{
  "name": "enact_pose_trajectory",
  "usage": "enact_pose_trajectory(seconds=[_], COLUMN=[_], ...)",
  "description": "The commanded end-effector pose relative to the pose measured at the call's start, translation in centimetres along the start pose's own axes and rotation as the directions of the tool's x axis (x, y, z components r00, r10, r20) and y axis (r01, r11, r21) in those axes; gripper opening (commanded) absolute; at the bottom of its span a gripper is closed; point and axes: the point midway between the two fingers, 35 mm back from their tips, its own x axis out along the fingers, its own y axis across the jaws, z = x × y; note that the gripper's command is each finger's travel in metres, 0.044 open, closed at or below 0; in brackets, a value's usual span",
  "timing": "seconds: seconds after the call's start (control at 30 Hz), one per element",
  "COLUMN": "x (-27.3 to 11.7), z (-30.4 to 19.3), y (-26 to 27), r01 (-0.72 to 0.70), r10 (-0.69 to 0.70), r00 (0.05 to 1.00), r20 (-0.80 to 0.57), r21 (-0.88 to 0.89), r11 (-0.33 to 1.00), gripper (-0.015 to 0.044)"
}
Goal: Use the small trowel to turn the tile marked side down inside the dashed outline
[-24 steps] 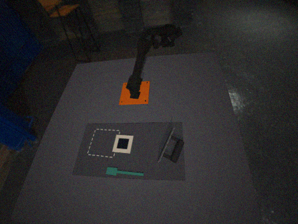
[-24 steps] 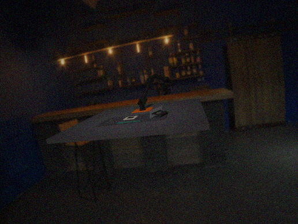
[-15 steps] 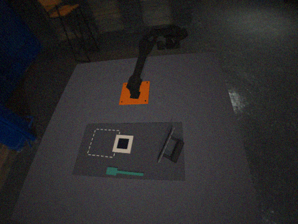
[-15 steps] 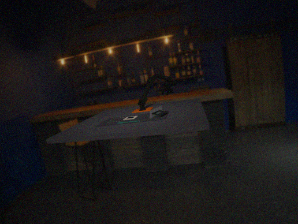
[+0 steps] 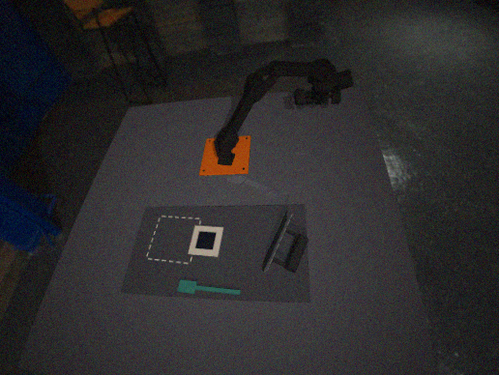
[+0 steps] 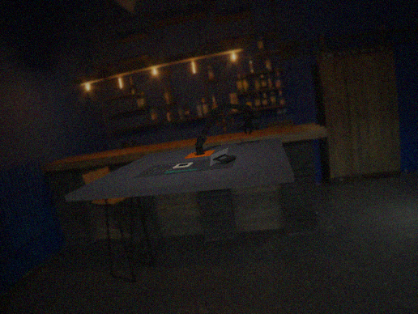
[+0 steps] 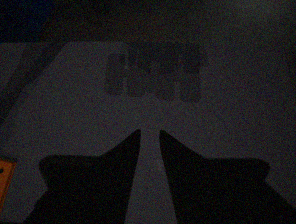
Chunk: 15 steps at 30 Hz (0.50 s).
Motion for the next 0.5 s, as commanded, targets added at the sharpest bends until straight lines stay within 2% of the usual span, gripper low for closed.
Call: enact_pose_trajectory(seconds=[0.0,0.23,0.47], x=[-3.9,-10.1,-16.6], z=[-5.7,-15.4,-25.5], y=[-2.5,-4.3,-3.2], r01=[0.1,0.226,0.314], r10=[-0.096,-0.2,-0.248], r00=[0.993,0.96,0.909], r20=[-0.07,-0.196,-0.335], r21=[0.056,0.119,0.159], r11=[0.993,0.967,0.936], gripper=[0.01,0.01,0.01])
